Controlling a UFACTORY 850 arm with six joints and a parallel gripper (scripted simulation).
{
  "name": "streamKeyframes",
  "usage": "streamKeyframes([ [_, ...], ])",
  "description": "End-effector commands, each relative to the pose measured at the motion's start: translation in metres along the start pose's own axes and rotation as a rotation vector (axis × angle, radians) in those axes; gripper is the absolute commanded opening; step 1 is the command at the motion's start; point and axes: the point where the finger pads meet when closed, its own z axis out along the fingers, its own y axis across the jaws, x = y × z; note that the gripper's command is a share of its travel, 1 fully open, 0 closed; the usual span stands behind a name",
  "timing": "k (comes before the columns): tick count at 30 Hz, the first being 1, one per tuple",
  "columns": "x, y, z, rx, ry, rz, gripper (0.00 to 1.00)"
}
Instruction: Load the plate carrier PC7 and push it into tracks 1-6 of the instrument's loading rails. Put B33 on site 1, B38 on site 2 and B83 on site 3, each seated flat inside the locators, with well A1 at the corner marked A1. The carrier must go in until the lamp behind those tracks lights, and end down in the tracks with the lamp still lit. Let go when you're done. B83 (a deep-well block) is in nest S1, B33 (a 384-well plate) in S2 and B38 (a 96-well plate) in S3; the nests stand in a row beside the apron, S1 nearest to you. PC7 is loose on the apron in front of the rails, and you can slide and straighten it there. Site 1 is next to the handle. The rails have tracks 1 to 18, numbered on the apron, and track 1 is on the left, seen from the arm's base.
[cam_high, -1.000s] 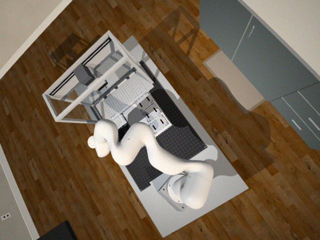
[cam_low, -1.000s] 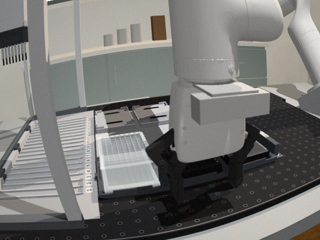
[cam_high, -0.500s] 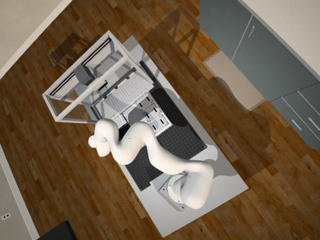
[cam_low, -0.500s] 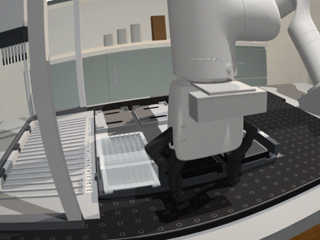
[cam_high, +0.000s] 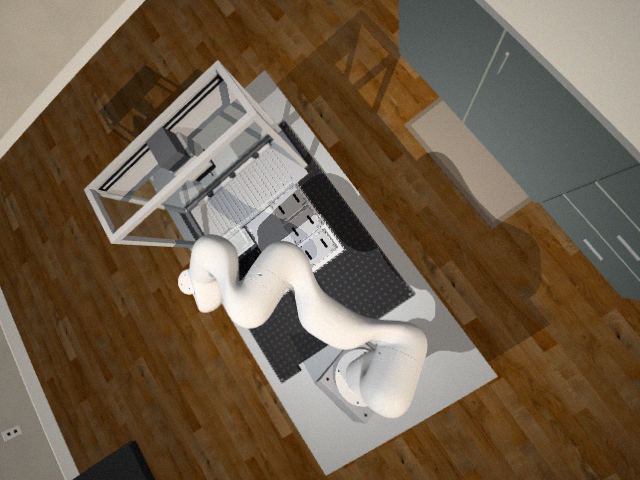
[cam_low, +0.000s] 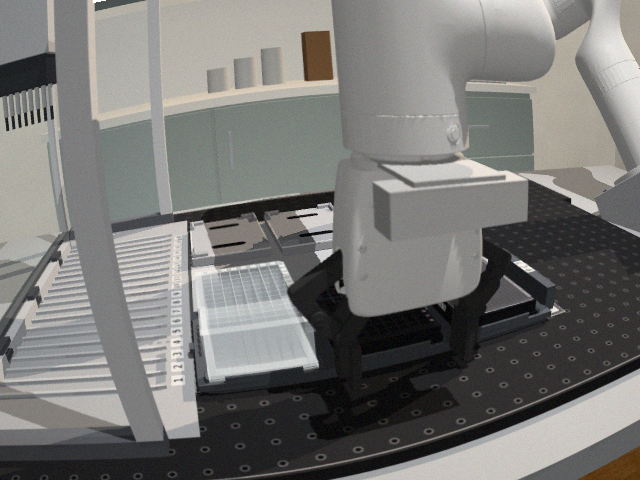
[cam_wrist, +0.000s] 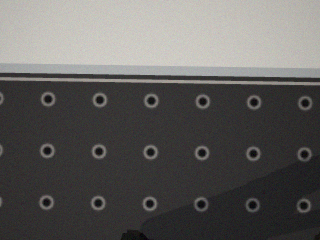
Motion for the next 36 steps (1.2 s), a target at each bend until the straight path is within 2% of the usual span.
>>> streamKeyframes([
  [1,-0.001,0.001,-0.001,-0.002,0.0,0.001,1.0],
  [36,-0.017,0.001,-0.001,-0.002,0.0,0.001,1.0],
])
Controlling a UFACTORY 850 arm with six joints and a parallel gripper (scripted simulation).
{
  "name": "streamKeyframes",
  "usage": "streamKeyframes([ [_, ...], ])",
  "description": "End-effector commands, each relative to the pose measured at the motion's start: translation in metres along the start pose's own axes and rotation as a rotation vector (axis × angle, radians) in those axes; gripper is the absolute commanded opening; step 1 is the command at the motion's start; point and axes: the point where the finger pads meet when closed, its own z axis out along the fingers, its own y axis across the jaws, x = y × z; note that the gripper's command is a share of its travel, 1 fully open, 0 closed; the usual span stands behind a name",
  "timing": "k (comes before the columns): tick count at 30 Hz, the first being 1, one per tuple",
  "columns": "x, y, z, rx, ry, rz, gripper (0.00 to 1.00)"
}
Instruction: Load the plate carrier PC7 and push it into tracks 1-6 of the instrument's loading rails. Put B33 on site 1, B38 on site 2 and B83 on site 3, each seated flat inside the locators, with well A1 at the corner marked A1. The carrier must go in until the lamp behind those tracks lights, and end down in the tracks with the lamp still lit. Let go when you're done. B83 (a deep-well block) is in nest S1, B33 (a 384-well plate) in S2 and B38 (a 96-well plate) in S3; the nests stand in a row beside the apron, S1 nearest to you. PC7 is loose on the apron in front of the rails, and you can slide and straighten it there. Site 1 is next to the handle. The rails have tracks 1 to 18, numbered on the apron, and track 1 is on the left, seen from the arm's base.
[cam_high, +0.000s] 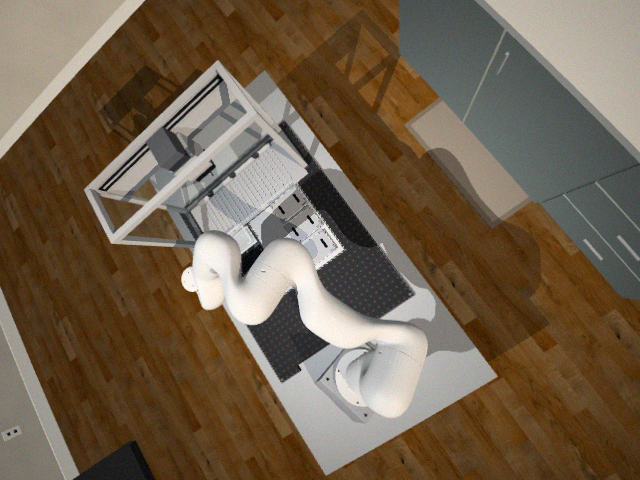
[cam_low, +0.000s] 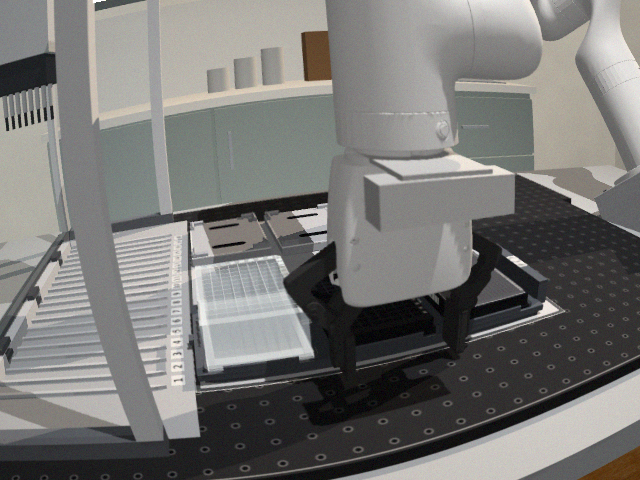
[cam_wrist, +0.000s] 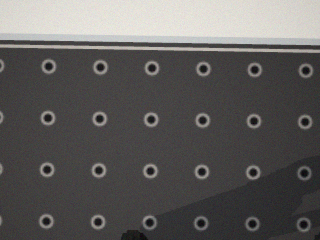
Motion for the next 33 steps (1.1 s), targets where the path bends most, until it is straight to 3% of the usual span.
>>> streamKeyframes([
  [1,-0.0014,0.0009,-0.001,-0.002,0.001,0.001,1.0],
  [33,0.0044,0.0008,-0.0011,-0.002,0.001,0.001,1.0],
])
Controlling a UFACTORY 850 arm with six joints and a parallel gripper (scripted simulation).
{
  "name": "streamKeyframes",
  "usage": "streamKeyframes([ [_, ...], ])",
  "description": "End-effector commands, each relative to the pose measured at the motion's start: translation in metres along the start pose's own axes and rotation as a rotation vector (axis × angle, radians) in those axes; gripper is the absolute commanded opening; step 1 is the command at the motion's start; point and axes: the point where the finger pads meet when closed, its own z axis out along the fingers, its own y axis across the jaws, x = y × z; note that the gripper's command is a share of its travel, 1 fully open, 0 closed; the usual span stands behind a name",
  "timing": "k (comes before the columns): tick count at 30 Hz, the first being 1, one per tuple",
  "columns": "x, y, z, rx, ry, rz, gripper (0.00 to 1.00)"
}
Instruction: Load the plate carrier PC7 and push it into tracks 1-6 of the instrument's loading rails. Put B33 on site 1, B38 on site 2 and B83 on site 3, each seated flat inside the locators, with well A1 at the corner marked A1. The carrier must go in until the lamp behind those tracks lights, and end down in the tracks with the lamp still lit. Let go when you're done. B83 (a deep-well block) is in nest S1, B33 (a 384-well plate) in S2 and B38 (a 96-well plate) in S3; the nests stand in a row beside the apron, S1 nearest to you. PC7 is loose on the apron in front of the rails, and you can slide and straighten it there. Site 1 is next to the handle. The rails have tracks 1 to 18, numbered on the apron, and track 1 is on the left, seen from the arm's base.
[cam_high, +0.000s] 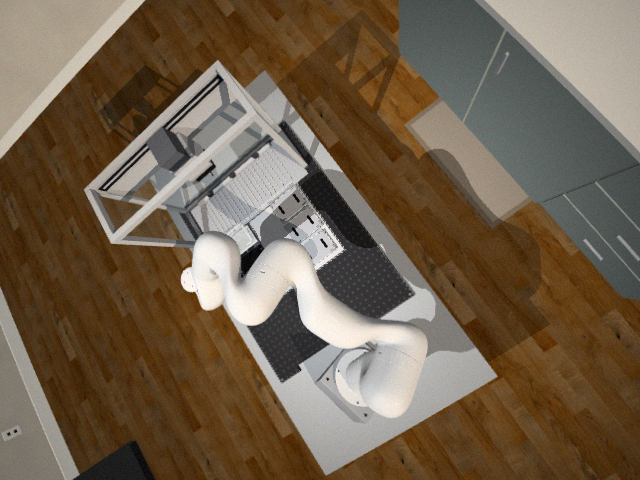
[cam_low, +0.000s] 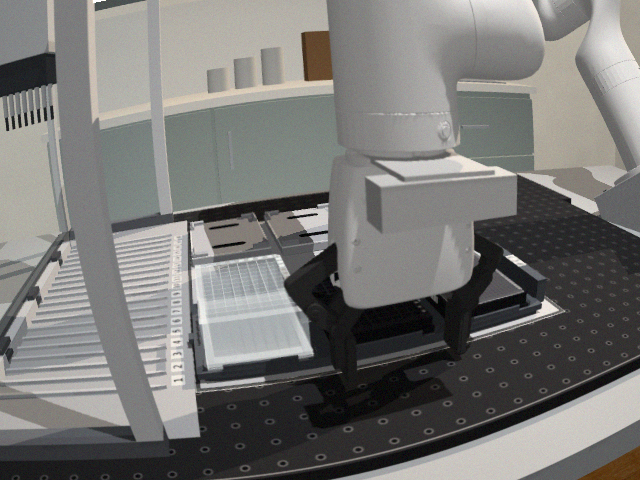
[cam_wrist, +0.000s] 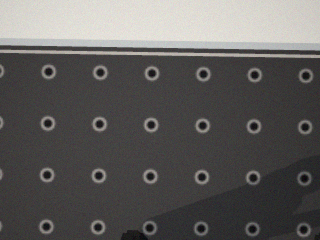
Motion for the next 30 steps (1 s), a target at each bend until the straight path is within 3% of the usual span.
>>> streamKeyframes([
  [1,0.003,0.001,-0.001,-0.002,0.001,0.0,1.0],
  [30,0.02,0.001,-0.001,-0.002,0.001,0.0,1.0],
])
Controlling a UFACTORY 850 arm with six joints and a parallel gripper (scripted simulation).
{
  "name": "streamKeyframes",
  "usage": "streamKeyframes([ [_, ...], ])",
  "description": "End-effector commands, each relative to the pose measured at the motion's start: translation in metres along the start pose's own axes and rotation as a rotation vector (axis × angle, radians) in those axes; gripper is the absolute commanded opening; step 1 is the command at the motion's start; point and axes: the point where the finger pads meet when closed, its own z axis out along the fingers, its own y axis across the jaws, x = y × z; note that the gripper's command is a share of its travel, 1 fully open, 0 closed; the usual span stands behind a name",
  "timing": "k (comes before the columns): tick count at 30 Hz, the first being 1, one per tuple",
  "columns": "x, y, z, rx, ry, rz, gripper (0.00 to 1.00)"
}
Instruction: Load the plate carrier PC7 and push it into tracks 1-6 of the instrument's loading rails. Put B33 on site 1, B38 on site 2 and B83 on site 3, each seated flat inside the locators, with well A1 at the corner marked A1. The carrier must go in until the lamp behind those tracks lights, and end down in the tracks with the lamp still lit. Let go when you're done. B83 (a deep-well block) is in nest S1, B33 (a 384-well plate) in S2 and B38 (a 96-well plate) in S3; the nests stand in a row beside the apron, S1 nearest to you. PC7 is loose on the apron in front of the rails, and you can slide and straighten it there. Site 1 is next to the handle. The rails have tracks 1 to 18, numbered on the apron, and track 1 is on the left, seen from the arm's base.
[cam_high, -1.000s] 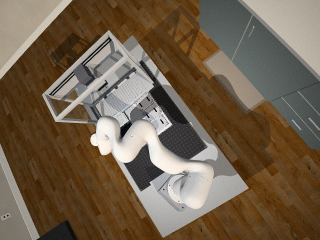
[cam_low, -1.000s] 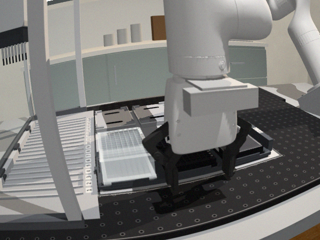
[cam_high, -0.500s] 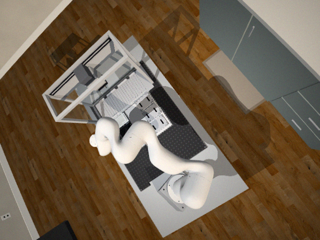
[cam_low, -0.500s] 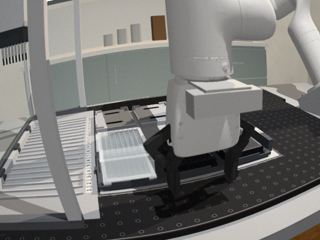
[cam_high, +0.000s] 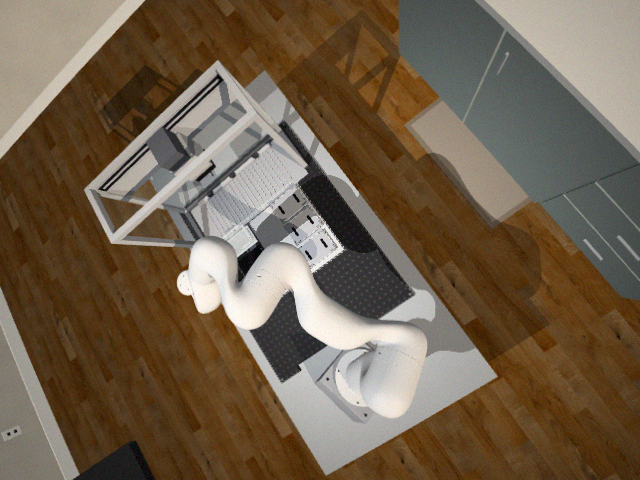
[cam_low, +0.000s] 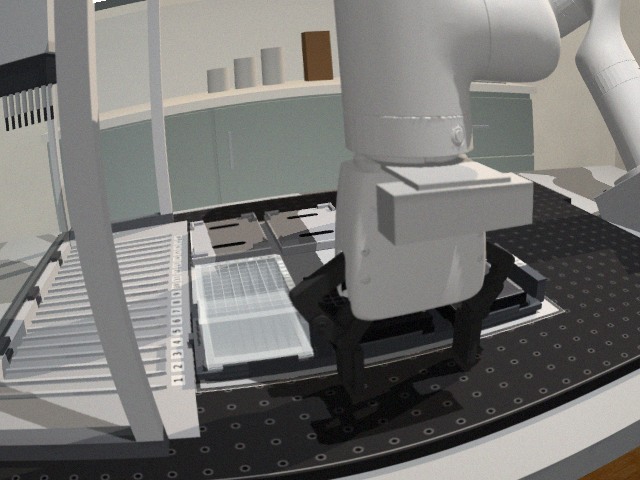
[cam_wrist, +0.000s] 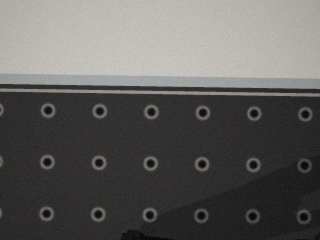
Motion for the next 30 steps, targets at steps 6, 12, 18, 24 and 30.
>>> streamKeyframes([
  [6,0.005,0.001,-0.001,-0.002,0.001,0.001,1.0],
  [12,0.009,0.001,-0.001,-0.002,0.001,0.001,1.0],
  [18,0.011,0.001,-0.001,-0.002,0.001,0.001,1.0],
  [24,0.015,0.001,-0.001,-0.002,0.001,0.001,1.0],
  [30,0.019,0.001,-0.001,-0.002,0.001,0.001,1.0],
])
